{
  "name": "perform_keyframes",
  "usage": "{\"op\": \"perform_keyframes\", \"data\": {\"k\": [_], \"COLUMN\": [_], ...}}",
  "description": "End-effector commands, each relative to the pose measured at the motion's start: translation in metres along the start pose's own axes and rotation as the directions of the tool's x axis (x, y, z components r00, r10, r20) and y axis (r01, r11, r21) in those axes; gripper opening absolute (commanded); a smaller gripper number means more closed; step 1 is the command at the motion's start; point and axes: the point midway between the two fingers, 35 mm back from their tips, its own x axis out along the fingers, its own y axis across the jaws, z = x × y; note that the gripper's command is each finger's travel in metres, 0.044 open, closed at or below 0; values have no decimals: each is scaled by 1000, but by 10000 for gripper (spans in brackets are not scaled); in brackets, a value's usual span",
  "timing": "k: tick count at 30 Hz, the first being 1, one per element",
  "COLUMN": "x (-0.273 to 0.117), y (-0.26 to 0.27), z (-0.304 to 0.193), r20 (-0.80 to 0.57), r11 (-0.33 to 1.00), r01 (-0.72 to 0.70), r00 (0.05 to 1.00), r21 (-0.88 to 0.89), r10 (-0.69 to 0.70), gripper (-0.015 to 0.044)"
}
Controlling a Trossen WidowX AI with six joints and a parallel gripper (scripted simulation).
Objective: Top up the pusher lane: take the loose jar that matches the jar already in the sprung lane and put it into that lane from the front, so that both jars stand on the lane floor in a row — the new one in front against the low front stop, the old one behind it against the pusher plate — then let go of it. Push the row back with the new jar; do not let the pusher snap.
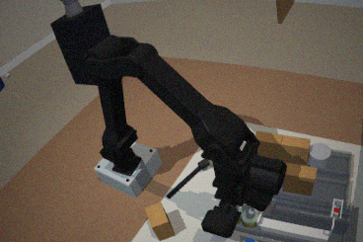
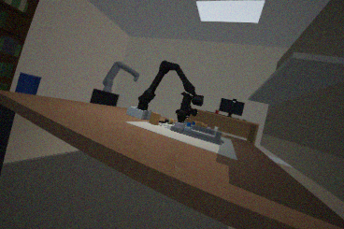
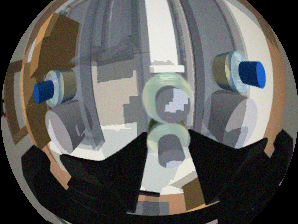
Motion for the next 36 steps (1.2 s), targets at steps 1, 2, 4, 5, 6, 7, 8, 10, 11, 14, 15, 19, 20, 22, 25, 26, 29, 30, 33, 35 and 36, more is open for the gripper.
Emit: {"op": "perform_keyframes", "data": {"k": [1, 2, 4, 5, 6, 7, 8, 10, 11, 14, 15, 19, 20, 22, 25, 26, 29, 30, 33, 35, 36], "x": [-1, 0, 0, 0, 0, 0, 0, 0, 0, 0, 0, 0, 0, 0, 0, 0, 0, 0, 0, 0, 0], "y": [0, 0, 0, 0, 0, 0, 0, 0, 0, 0, 0, 0, 0, 0, 0, 0, 0, 0, 0, 0, 0], "z": [2, 2, 1, 1, 1, 1, 1, 0, 0, -1, -2, -4, -4, -4, -4, -4, -4, -4, -4, -4, -4], "r20": [13, 13, 13, 13, 13, 13, 13, 13, 12, 12, 12, 12, 12, 12, 12, 12, 12, 12, 12, 12, 12], "r11": [1000, 1000, 1000, 1000, 1000, 1000, 1000, 1000, 1000, 1000, 1000, 1000, 1000, 1000, 1000, 1000, 1000, 1000, 1000, 1000, 1000], "r01": [-2, -2, -2, -2, -2, -2, -2, -2, -2, -2, -2, -2, -2, -2, -2, -2, -2, -2, -2, -2, -2], "r00": [1000, 1000, 1000, 1000, 1000, 1000, 1000, 1000, 1000, 1000, 1000, 1000, 1000, 1000, 1000, 1000, 1000, 1000, 1000, 1000, 1000], "r21": [0, 0, 0, 0, 0, 0, 0, 0, 0, 0, 0, 0, 0, 0, 0, 0, 0, 0, 0, 0, 0], "r10": [2, 2, 2, 2, 2, 2, 2, 2, 2, 2, 2, 2, 2, 2, 2, 2, 2, 2, 2, 2, 2], "gripper": [0, 0, 0, 0, 0, 0, 0, 0, 0, 0, 0, 0, 0, 0, 0, 0, 26, 53, 131, 184, 210]}}
